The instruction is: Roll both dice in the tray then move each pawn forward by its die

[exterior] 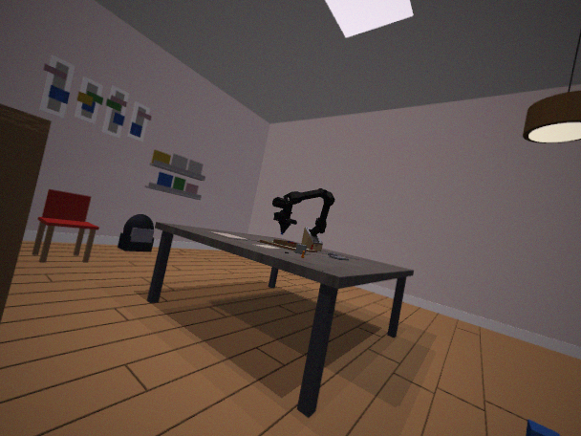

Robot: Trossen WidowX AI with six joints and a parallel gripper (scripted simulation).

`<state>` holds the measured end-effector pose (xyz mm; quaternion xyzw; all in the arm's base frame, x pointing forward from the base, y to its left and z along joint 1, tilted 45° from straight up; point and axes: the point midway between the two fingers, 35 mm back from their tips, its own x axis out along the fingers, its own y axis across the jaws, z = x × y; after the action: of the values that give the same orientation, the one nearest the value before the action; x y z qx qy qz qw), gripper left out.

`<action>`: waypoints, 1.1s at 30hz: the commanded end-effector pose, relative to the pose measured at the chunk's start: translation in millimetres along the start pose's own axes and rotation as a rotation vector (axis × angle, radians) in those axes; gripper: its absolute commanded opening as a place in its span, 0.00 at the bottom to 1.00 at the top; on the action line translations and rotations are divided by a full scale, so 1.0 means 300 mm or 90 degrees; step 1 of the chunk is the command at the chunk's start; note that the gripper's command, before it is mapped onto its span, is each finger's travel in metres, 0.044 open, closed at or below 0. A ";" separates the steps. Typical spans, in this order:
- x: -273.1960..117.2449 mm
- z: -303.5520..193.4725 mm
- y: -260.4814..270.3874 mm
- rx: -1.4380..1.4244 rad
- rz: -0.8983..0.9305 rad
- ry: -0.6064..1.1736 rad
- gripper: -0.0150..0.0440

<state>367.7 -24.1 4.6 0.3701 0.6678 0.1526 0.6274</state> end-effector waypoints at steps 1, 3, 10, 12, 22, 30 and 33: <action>0.029 0.021 0.086 -0.003 0.011 -0.001 0.25; 0.043 0.024 0.117 -0.004 0.014 0.001 0.25; 0.089 0.026 0.122 -0.004 0.015 0.001 0.25; 0.123 0.026 0.123 -0.004 0.015 0.001 0.25; 0.174 0.024 0.125 -0.004 0.016 0.001 0.25; 0.215 0.024 0.126 -0.004 0.016 0.001 0.25; 0.208 0.025 0.126 -0.008 0.013 0.002 0.34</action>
<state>389.7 43.4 -17.2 0.3722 0.6646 0.1638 0.6269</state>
